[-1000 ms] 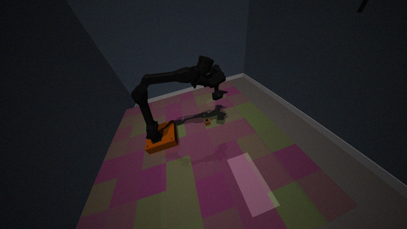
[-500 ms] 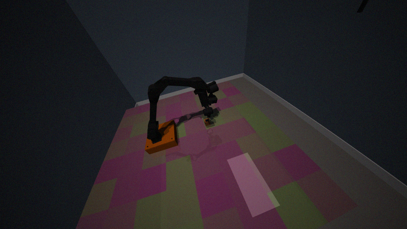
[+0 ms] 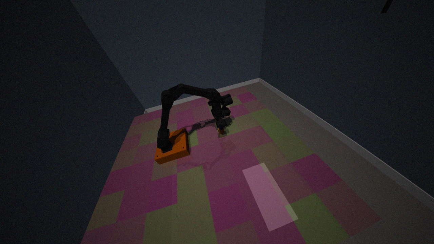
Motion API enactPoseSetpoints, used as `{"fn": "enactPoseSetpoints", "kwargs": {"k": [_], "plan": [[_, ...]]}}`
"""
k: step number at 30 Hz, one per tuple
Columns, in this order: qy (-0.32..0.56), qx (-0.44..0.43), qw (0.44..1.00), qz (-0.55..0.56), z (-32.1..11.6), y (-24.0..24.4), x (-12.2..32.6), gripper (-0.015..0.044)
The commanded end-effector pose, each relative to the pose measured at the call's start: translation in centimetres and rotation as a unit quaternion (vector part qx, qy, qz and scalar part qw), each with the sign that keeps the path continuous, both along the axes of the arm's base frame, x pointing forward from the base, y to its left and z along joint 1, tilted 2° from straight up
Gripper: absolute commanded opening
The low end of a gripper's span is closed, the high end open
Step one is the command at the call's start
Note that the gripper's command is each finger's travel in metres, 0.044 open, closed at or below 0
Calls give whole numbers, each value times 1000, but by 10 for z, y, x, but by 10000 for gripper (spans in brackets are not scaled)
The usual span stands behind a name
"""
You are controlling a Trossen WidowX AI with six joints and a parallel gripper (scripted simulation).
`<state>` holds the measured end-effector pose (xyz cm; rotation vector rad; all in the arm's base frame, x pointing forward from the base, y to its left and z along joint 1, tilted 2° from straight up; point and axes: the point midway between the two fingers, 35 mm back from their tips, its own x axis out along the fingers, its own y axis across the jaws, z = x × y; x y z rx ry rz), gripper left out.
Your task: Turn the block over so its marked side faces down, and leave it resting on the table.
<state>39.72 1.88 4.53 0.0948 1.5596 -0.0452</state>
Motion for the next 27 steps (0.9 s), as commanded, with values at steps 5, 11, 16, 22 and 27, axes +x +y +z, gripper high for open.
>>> {"fn": "enactPoseSetpoints", "kwargs": {"k": [5,11,16,22,27], "plan": [[-2,-2,1000,2,-17,1,1,440],[-2,-2,1000,3,-24,2,1,440],[-2,-2,1000,3,-32,2,1,440],[-2,-2,1000,3,-41,2,1,440],[-2,-2,1000,2,-48,2,1,440]]}}
